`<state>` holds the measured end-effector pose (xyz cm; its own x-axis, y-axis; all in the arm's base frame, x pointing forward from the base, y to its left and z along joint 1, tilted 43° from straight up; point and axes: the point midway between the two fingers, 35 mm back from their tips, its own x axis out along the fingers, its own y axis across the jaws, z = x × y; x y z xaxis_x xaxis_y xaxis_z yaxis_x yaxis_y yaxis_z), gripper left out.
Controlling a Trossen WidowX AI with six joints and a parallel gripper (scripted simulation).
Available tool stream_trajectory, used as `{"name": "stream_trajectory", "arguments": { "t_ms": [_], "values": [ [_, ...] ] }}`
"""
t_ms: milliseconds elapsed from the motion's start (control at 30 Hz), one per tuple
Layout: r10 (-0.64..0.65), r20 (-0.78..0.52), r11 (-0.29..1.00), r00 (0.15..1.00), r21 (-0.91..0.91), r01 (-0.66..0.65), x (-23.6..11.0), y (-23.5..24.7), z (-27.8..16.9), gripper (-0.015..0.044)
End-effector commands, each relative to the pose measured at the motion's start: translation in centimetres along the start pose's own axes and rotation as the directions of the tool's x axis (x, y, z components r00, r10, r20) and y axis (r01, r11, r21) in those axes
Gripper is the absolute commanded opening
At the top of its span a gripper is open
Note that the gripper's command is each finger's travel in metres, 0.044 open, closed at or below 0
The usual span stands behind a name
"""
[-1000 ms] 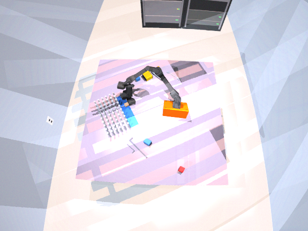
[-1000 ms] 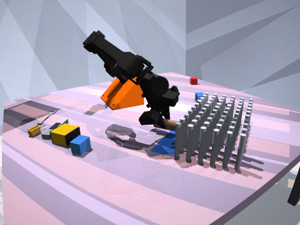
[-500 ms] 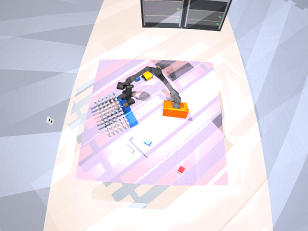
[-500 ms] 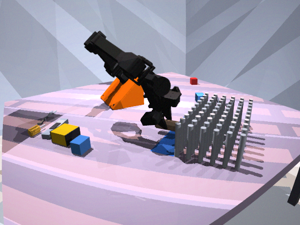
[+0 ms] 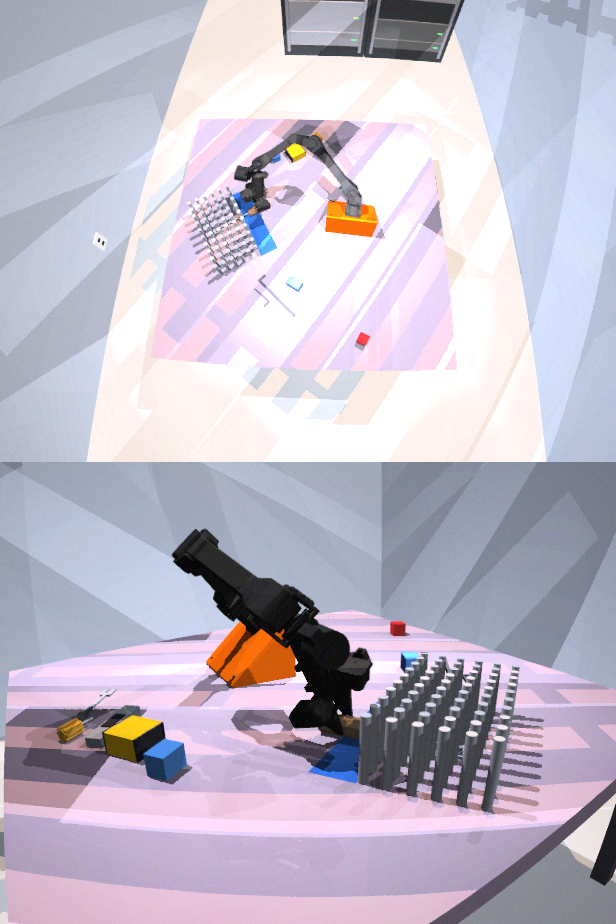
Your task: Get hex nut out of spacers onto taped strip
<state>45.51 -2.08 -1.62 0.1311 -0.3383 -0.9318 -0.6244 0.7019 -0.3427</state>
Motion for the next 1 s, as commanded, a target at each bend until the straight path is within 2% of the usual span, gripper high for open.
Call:
{"name": "stream_trajectory", "arguments": {
  "t_ms": [0, 967],
  "values": [
    [0.0, 0.003, 1.0, 1.0, -0.004, 0.0, 0.0, 0.0, 0.0, 0.0],
    [0.0, 0.001, 1.0, 1.0, -0.004, 0.0, -0.4, 0.0, -1.5, 0.0]
  ]
}}
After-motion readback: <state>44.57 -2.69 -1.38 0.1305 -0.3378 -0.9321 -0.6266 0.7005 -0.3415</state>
